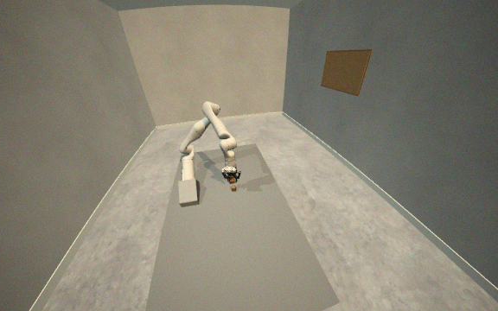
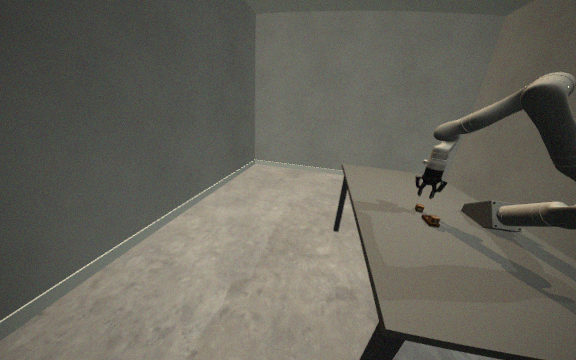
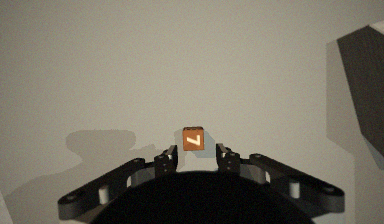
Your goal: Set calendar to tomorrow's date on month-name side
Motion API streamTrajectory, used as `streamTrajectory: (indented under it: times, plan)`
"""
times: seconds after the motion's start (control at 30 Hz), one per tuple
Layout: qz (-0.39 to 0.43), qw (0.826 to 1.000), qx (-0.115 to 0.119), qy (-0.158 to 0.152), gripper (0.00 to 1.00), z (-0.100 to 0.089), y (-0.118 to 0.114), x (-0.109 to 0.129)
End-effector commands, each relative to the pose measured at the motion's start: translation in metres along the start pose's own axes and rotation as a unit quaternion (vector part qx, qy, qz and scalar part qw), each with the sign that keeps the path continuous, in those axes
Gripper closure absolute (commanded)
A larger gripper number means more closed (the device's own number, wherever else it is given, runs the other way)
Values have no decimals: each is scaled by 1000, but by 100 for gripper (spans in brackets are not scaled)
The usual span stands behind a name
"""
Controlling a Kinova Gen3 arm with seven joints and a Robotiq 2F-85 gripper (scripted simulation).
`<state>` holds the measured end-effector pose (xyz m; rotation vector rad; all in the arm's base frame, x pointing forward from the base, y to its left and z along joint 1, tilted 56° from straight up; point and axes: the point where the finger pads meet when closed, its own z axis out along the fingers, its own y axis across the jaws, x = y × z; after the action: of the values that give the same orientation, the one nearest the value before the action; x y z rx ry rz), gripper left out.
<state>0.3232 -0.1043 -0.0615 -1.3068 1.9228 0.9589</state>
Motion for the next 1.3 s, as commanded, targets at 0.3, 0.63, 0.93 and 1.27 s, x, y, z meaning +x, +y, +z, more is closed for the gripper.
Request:
streamTrajectory:
  times: [0.3, 0.63, 0.93, 1.27]
  plan:
    - [-2, 1000, 7, 4, 0, -18, -3, 1]
    - [-2, 1000, 7, 4, 0, -18, -3, 1]
    - [-2, 1000, 7, 4, 0, -18, -3, 1]
    - [21, 1000, 6, 3, 0, -17, -3, 1]
